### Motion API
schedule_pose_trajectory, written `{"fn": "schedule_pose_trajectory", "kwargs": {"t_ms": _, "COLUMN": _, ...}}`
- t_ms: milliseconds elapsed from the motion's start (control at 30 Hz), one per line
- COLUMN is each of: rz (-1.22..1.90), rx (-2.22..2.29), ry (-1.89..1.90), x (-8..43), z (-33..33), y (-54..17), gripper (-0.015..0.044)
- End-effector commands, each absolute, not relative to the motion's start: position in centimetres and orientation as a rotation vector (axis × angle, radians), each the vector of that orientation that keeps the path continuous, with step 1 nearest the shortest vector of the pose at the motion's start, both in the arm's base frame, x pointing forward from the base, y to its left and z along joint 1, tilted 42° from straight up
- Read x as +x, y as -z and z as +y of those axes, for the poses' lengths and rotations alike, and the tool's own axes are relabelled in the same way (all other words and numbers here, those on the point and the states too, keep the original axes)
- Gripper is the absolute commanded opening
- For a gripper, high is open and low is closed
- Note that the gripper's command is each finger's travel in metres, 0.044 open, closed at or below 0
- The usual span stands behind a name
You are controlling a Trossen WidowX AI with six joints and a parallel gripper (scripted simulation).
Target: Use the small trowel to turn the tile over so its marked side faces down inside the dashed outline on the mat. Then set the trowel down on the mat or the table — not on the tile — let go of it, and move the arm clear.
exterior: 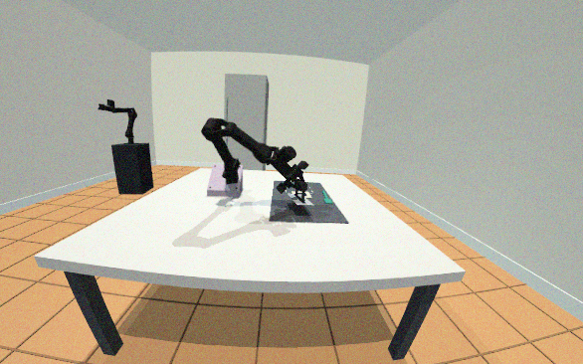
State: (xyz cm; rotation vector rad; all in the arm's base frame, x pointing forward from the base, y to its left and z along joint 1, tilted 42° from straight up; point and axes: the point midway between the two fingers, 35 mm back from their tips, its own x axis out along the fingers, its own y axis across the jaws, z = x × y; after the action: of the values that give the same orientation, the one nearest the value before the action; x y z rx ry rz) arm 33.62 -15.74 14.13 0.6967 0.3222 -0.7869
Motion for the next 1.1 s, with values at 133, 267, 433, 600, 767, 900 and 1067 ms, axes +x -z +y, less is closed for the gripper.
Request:
{"fn": "schedule_pose_trajectory", "kwargs": {"t_ms": 133, "rz": 0.25, "rx": 0.712, "ry": 0.791, "x": 36.9, "z": -15.2, "y": -13.7, "gripper": 0.0}}
{"fn": "schedule_pose_trajectory", "kwargs": {"t_ms": 267, "rz": 0.218, "rx": 0.721, "ry": 0.797, "x": 38.3, "z": -14.8, "y": -13.1, "gripper": 0.0}}
{"fn": "schedule_pose_trajectory", "kwargs": {"t_ms": 433, "rz": 0.206, "rx": 0.724, "ry": 0.799, "x": 38.8, "z": -14.6, "y": -12.8, "gripper": 0.0}}
{"fn": "schedule_pose_trajectory", "kwargs": {"t_ms": 600, "rz": 0.206, "rx": 0.724, "ry": 0.799, "x": 38.8, "z": -14.7, "y": -12.7, "gripper": 0.0}}
{"fn": "schedule_pose_trajectory", "kwargs": {"t_ms": 767, "rz": 0.207, "rx": 0.724, "ry": 0.799, "x": 38.7, "z": -15.3, "y": -12.2, "gripper": 0.0}}
{"fn": "schedule_pose_trajectory", "kwargs": {"t_ms": 900, "rz": 0.207, "rx": 0.724, "ry": 0.8, "x": 38.7, "z": -15.7, "y": -11.8, "gripper": 0.0}}
{"fn": "schedule_pose_trajectory", "kwargs": {"t_ms": 1067, "rz": 0.207, "rx": 0.723, "ry": 0.8, "x": 38.5, "z": -16.3, "y": -11.2, "gripper": 0.0}}
